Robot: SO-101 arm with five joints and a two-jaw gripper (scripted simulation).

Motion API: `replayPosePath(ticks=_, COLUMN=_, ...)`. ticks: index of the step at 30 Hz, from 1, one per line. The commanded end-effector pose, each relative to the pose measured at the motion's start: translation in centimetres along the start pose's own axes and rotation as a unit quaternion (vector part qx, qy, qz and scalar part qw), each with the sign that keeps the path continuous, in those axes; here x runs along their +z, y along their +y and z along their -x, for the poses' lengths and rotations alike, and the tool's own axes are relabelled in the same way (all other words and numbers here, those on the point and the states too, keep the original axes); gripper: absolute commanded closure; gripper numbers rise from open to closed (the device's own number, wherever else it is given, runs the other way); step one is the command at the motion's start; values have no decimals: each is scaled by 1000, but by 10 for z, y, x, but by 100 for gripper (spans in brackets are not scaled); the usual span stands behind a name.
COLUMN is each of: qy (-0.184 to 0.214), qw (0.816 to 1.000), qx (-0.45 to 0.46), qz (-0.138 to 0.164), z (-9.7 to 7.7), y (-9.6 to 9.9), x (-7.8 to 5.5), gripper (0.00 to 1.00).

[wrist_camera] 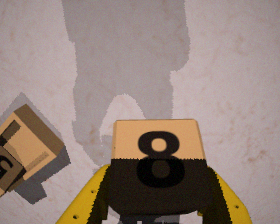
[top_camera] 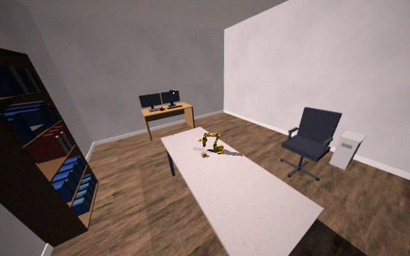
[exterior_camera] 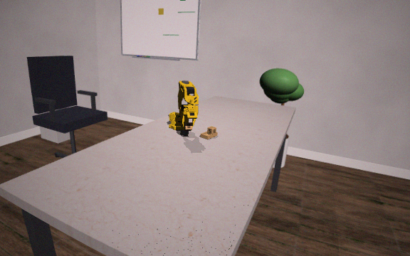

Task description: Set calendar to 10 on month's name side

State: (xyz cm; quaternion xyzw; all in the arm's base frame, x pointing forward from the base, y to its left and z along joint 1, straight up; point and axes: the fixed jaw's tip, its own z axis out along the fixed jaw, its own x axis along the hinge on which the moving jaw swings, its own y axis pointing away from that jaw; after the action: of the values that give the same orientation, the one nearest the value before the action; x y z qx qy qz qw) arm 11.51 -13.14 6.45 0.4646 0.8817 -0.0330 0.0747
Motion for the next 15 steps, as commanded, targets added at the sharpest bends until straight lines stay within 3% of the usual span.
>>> replayPosePath(ticks=1, qy=-61, qw=998, qx=-2, qz=5, z=9, y=1, x=-4, gripper=100)
replayPosePath(ticks=8, qy=-125, qw=992, qx=-3, qz=9, z=16, y=1, x=-3, gripper=100)
replayPosePath(ticks=15, qy=-136, qw=991, qx=-3, qz=10, z=17, y=1, x=-3, gripper=100)
